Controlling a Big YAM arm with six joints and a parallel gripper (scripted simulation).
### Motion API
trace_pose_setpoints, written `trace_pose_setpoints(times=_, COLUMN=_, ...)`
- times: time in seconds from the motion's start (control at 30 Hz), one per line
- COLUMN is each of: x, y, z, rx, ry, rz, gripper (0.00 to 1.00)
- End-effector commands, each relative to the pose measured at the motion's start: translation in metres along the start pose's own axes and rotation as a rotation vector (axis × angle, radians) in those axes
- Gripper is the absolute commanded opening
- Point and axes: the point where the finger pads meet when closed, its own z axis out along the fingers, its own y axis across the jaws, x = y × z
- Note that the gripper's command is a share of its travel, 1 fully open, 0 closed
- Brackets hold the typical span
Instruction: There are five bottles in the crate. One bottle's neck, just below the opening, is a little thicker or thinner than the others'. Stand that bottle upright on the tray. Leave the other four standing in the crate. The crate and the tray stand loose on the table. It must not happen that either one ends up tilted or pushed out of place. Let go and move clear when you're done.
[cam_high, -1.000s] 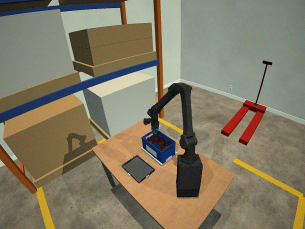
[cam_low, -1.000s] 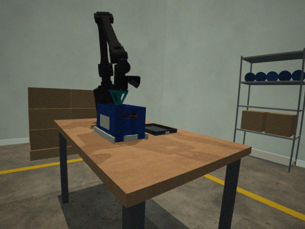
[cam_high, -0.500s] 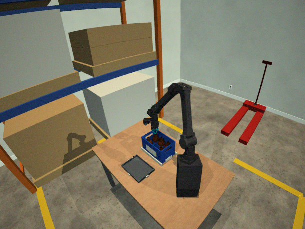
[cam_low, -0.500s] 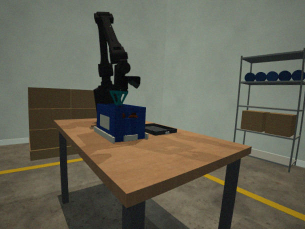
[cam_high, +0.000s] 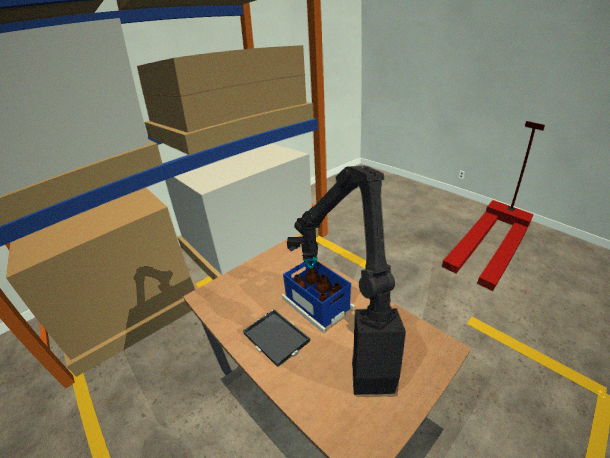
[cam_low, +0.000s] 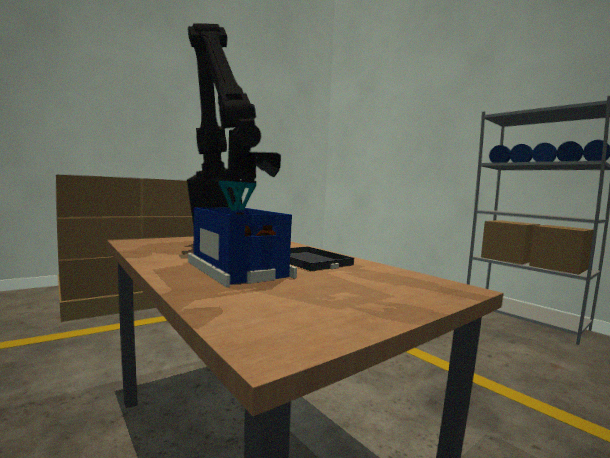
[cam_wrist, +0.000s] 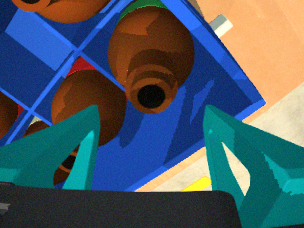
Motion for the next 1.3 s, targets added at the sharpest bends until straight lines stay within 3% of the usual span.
trace_pose_setpoints(times=0.0, x=0.0018, y=-0.0072, z=0.0046, rx=0.007, ry=-0.005, rz=0.001, gripper=0.61)
trace_pose_setpoints(times=1.27, x=0.0028, y=-0.0082, z=0.0007, rx=0.014, ry=-0.010, rz=0.003, gripper=0.61)
